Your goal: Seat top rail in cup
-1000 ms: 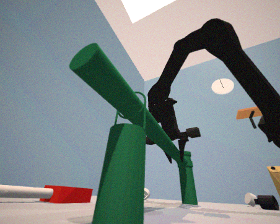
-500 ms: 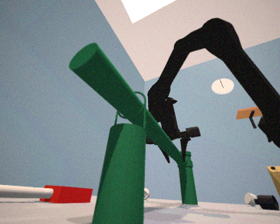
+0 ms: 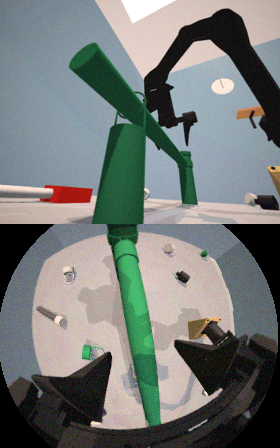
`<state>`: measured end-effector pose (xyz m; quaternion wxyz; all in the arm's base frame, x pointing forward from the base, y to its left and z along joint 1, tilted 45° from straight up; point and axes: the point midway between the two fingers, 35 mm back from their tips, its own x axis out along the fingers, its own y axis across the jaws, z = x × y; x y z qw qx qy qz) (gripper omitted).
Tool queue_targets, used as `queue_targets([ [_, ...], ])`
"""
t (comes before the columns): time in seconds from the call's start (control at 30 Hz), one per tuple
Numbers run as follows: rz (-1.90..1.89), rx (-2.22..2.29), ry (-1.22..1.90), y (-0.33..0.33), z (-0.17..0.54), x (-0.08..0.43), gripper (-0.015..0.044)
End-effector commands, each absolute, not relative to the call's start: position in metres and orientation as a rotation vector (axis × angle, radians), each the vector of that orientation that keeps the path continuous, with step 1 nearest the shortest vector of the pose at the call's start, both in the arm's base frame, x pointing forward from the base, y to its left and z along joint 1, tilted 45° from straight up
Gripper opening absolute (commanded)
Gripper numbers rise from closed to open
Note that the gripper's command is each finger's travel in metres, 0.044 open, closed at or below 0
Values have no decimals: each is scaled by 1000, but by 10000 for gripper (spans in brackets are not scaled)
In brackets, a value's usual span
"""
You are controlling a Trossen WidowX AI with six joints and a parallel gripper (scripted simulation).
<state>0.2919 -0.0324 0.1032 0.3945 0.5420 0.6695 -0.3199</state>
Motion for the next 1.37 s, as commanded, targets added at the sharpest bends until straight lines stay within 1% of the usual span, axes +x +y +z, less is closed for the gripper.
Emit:
queue_targets([
  [0.0, -820, 1381, 1699, -35, 106, 293, 440],
  [0.23, -884, 1432, 1709, -53, 137, 296, 440],
  [1.33, -884, 1432, 1709, -53, 137, 296, 440],
])
